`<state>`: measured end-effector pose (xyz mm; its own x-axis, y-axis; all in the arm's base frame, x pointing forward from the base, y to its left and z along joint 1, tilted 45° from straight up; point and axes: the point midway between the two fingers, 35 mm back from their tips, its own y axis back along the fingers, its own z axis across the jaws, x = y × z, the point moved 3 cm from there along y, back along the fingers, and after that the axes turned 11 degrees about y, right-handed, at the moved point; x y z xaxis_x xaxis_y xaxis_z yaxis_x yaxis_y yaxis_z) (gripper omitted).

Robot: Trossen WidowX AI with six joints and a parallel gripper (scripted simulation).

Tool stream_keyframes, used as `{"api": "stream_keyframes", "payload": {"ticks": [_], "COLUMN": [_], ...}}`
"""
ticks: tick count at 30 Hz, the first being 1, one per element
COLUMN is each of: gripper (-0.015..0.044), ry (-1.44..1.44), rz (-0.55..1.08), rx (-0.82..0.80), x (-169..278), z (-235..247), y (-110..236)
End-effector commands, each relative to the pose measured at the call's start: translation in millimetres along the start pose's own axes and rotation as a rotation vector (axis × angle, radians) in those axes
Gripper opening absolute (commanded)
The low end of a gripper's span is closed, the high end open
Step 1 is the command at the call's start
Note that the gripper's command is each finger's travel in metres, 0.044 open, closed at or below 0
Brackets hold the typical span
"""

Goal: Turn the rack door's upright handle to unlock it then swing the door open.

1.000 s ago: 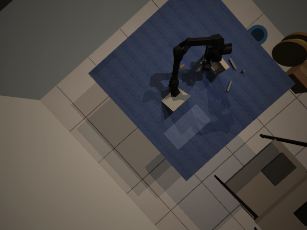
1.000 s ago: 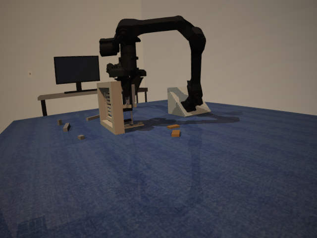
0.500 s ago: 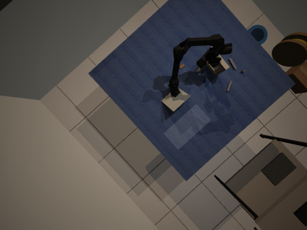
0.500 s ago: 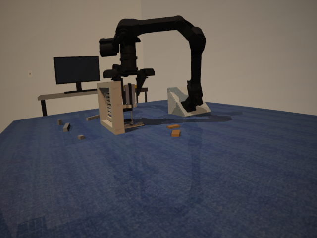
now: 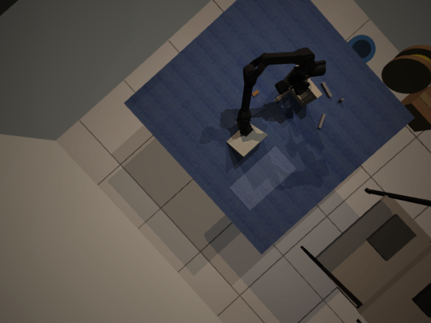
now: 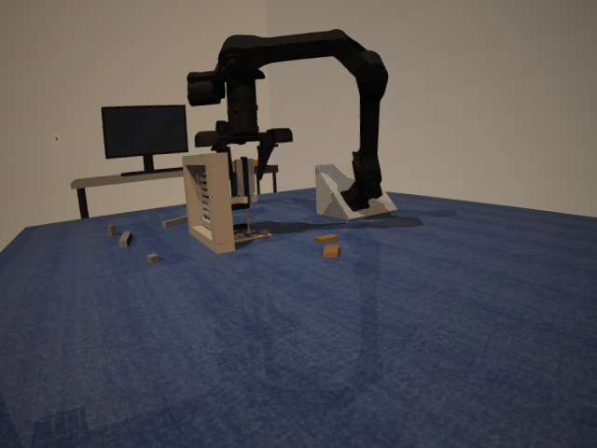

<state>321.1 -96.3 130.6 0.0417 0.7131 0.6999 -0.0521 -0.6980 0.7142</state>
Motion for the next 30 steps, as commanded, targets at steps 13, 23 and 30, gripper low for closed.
{"api": "stream_keyframes", "payload": {"ticks": [13,23,30], "gripper": [0.016,0.0093,0.0046], "ry": [-0.007,-0.007,-0.007], "rz": [-0.002,-0.002,-0.002], "rx": [-0.003,-0.003,-0.003], "x": [-1.5,-1.5,-1.5], "z": [0.9,0.9,0.9], "y": [-0.4,-0.4,-0.4]}}
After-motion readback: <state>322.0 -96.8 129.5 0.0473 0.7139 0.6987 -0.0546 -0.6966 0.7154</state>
